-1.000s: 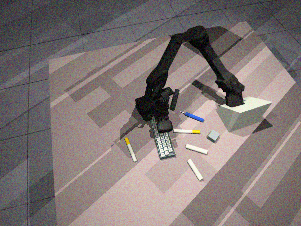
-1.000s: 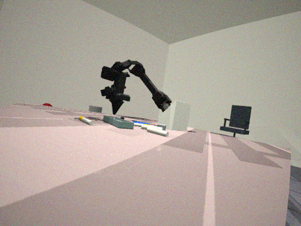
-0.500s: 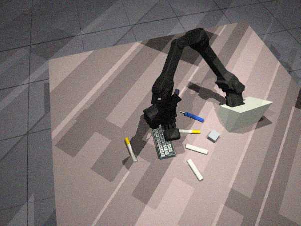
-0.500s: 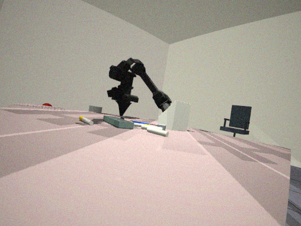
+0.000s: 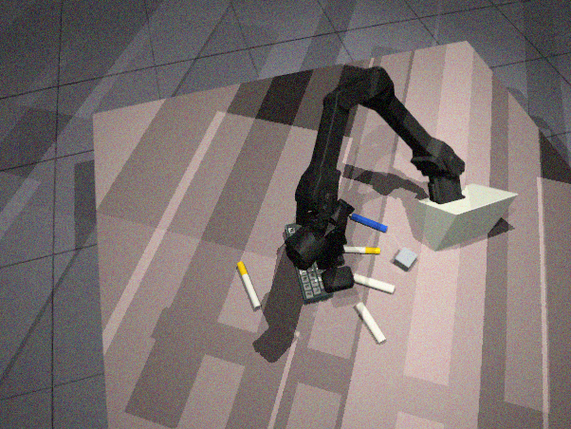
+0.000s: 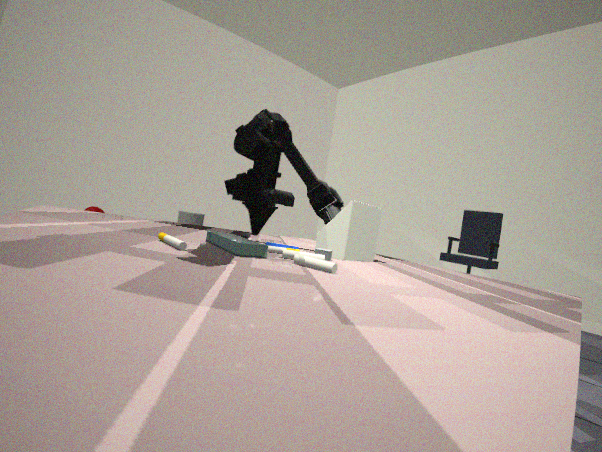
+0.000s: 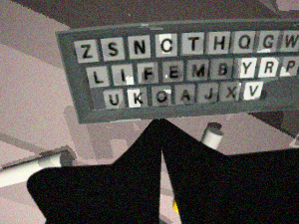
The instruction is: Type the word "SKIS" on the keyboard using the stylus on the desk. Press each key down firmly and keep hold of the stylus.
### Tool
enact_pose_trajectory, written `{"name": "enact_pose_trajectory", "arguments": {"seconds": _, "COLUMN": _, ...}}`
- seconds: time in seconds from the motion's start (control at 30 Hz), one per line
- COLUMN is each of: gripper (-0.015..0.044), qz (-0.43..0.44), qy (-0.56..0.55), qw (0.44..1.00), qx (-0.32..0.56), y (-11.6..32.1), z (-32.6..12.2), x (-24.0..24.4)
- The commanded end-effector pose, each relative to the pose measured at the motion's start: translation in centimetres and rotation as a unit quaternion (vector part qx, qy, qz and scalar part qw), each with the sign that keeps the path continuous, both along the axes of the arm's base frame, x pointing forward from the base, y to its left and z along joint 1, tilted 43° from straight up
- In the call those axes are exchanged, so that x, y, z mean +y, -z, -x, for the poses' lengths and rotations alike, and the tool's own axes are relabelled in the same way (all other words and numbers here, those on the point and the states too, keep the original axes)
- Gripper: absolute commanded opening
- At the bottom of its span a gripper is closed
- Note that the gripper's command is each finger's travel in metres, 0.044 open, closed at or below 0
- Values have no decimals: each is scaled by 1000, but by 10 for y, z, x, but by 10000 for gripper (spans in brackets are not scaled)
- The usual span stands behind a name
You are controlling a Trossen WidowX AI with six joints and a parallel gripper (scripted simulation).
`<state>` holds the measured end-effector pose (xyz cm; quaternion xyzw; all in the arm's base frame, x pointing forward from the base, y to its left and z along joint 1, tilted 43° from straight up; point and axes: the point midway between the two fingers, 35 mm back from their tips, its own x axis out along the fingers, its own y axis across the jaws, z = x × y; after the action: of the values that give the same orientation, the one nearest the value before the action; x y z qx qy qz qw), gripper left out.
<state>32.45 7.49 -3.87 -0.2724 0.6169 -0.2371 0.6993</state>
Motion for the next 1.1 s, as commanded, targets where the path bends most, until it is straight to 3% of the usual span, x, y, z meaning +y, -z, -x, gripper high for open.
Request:
{"name": "enact_pose_trajectory", "arguments": {"seconds": 0.0, "gripper": 0, "qz": -1, "qy": 2, "qw": 1000, "qx": -2, "y": -2, "z": 0, "x": 2}}
{"name": "enact_pose_trajectory", "arguments": {"seconds": 0.17, "gripper": 0, "qz": -2, "qy": 2, "qw": 1000, "qx": -2, "y": -42, "z": 7, "x": 39}}
{"name": "enact_pose_trajectory", "arguments": {"seconds": 0.43, "gripper": 0, "qz": -3, "qy": -4, "qw": 1000, "qx": -5, "y": -41, "z": 5, "x": 40}}
{"name": "enact_pose_trajectory", "arguments": {"seconds": 0.57, "gripper": 105, "qz": -3, "qy": -4, "qw": 1000, "qx": -4, "y": -41, "z": 5, "x": 40}}
{"name": "enact_pose_trajectory", "arguments": {"seconds": 0.7, "gripper": 0, "qz": -3, "qy": -4, "qw": 1000, "qx": -5, "y": -41, "z": 5, "x": 40}}
{"name": "enact_pose_trajectory", "arguments": {"seconds": 1.0, "gripper": 0, "qz": -3, "qy": -4, "qw": 1000, "qx": -5, "y": -41, "z": 5, "x": 40}}
{"name": "enact_pose_trajectory", "arguments": {"seconds": 1.07, "gripper": 53, "qz": -3, "qy": -4, "qw": 1000, "qx": -5, "y": -41, "z": 5, "x": 40}}
